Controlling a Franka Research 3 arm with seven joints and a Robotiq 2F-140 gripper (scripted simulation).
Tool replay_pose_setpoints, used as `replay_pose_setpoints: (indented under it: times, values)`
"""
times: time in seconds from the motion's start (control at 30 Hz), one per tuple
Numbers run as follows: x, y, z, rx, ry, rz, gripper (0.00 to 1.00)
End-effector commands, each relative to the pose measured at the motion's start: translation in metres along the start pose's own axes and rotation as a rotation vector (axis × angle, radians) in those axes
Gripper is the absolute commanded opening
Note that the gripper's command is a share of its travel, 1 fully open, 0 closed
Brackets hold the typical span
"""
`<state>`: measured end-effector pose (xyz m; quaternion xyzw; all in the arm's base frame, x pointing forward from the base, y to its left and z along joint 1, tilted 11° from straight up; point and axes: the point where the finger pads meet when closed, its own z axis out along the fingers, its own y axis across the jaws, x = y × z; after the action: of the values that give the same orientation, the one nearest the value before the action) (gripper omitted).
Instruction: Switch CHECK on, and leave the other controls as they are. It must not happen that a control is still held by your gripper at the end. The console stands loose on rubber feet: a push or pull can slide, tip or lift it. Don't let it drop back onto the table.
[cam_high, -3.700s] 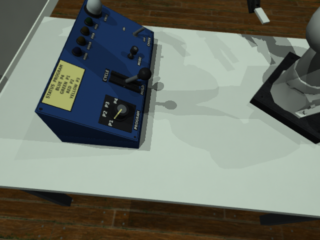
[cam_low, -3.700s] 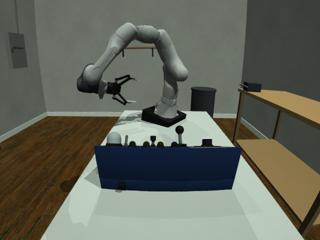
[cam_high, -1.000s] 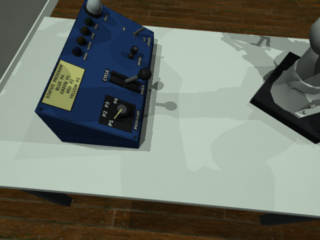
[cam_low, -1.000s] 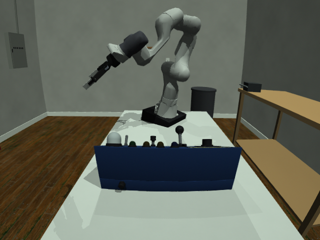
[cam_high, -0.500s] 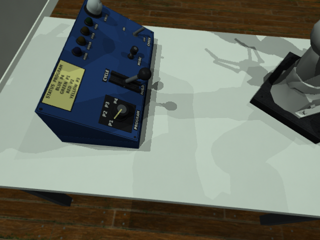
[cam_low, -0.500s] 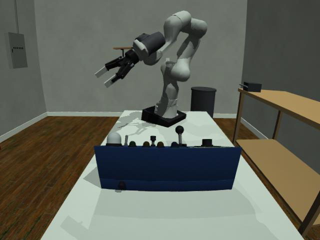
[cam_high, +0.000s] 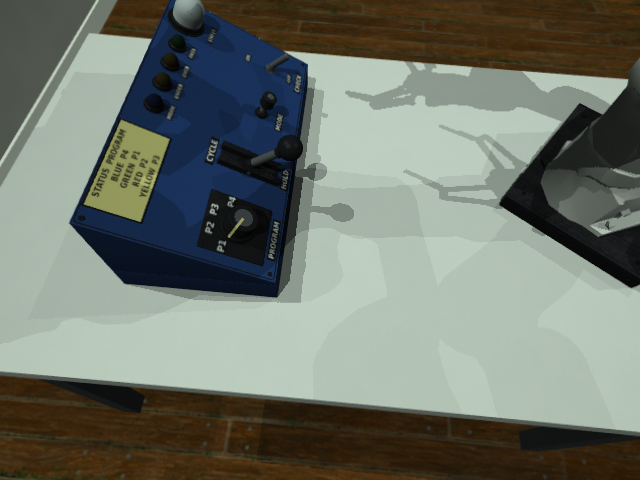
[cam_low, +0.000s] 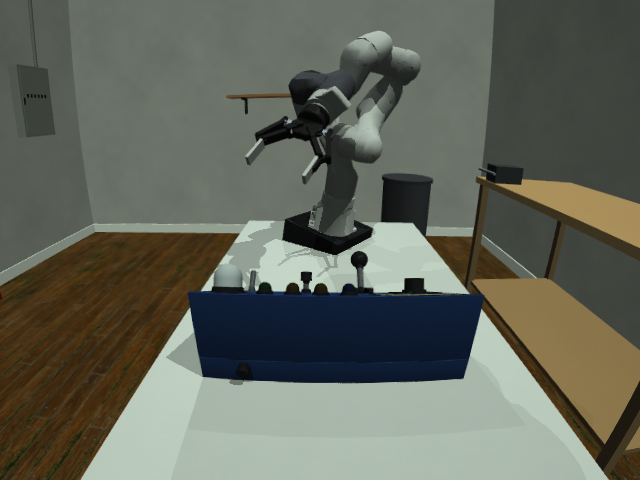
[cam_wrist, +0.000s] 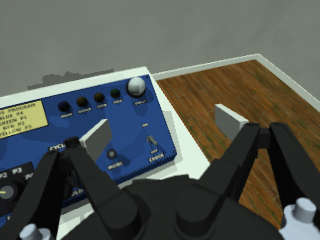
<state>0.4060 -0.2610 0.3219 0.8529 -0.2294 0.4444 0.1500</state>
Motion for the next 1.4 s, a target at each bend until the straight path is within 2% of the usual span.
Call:
replay_pose_setpoints:
  times: [0.0, 0.03, 0.1, 0.13, 0.23, 0.27, 0.3, 0.33, 0.37, 0.4, 0.43, 0.47, 0.5, 0.63, 1.37]
  values:
    - [-0.012, -0.042, -0.017, 0.120, -0.003, -0.033, 1.00]
    - [-0.025, -0.070, -0.032, 0.194, -0.007, -0.082, 1.00]
    - [-0.025, -0.070, -0.032, 0.194, -0.007, -0.082, 1.00]
    - [-0.039, -0.093, -0.047, 0.260, -0.015, -0.126, 1.00]
    - [-0.039, -0.093, -0.047, 0.260, -0.015, -0.126, 1.00]
    - [-0.052, -0.113, -0.061, 0.319, -0.024, -0.164, 1.00]
    - [-0.052, -0.113, -0.061, 0.319, -0.024, -0.164, 1.00]
    - [-0.065, -0.129, -0.074, 0.371, -0.034, -0.197, 1.00]
    - [-0.065, -0.129, -0.074, 0.371, -0.034, -0.197, 1.00]
    - [-0.077, -0.142, -0.086, 0.415, -0.044, -0.224, 1.00]
    - [-0.077, -0.142, -0.086, 0.415, -0.044, -0.224, 1.00]
    - [-0.088, -0.153, -0.096, 0.452, -0.053, -0.247, 1.00]
    - [-0.088, -0.153, -0.096, 0.452, -0.053, -0.247, 1.00]
    - [-0.113, -0.174, -0.120, 0.535, -0.079, -0.298, 1.00]
    - [-0.117, -0.177, -0.124, 0.549, -0.084, -0.306, 1.00]
